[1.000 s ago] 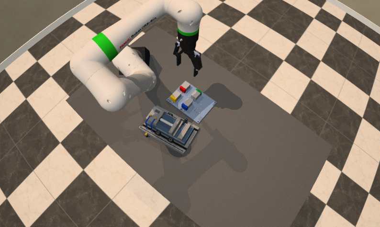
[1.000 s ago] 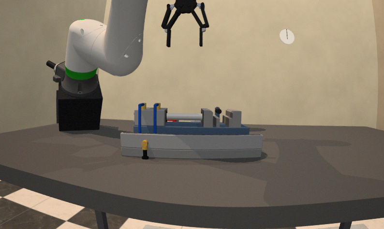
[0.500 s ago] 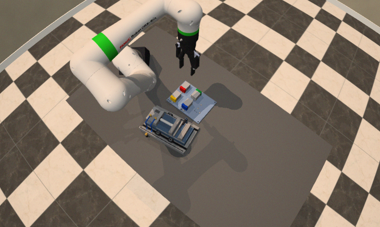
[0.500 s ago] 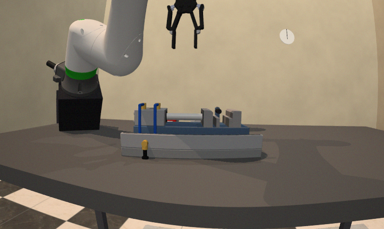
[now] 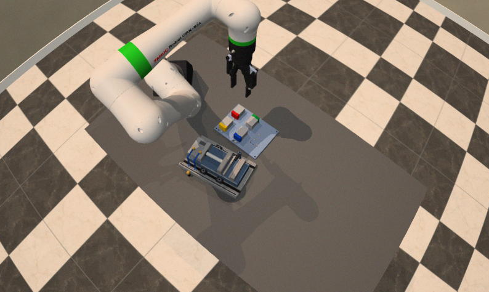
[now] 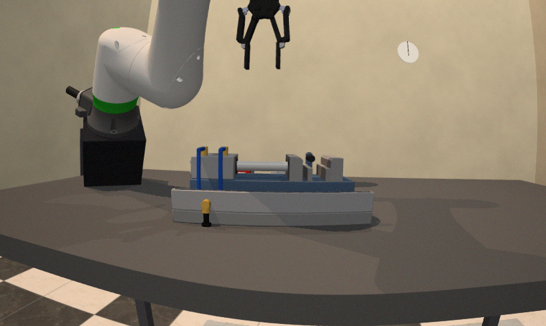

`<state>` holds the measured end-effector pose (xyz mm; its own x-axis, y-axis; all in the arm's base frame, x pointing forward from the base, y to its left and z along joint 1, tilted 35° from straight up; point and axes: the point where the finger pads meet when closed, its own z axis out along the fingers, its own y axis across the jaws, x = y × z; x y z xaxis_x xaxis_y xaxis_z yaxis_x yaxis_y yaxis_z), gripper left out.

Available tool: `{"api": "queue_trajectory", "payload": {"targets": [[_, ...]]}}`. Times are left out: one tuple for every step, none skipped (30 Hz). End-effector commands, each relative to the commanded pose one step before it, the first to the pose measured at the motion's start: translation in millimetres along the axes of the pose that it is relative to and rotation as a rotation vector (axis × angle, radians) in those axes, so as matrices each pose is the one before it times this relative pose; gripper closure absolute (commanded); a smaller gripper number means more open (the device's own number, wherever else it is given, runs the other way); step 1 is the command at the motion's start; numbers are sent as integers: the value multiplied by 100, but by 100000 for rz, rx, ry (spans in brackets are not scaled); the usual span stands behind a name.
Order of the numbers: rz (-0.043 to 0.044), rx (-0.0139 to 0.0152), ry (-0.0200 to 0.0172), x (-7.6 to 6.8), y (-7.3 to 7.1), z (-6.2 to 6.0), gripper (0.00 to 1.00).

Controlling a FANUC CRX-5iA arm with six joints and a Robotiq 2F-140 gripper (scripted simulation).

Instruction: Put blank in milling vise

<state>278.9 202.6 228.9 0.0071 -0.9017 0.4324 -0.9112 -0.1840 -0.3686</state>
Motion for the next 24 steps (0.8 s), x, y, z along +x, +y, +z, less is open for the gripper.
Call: {"api": "queue_trajectory", "payload": {"targets": [[6, 93, -78, -24, -27, -51, 49], [0, 0, 0, 0, 0, 0, 49], [0, 0, 0, 0, 0, 0, 49], [0, 0, 0, 0, 0, 0, 49], [0, 0, 0, 0, 0, 0, 49], [0, 0, 0, 0, 0, 0, 49], [0, 0, 0, 0, 0, 0, 49], [0, 0, 0, 0, 0, 0, 49], [0, 0, 0, 0, 0, 0, 49], [0, 0, 0, 0, 0, 0, 49], [0, 0, 0, 0, 0, 0, 49], [0, 0, 0, 0, 0, 0, 49], [0, 0, 0, 0, 0, 0, 49], [0, 0, 0, 0, 0, 0, 49], [0, 0, 0, 0, 0, 0, 49], [0, 0, 0, 0, 0, 0, 49], [25, 1, 2, 75, -71, 317, 49], [25, 1, 2, 75, -71, 317, 49], [25, 1, 2, 75, -71, 317, 49], [25, 1, 2, 75, -71, 317, 49], [25, 1, 2, 75, -71, 317, 49], [25, 1, 2, 75, -71, 317, 49], [25, 1, 2, 75, -71, 317, 49], [25, 1, 2, 75, -71, 317, 49]]}}
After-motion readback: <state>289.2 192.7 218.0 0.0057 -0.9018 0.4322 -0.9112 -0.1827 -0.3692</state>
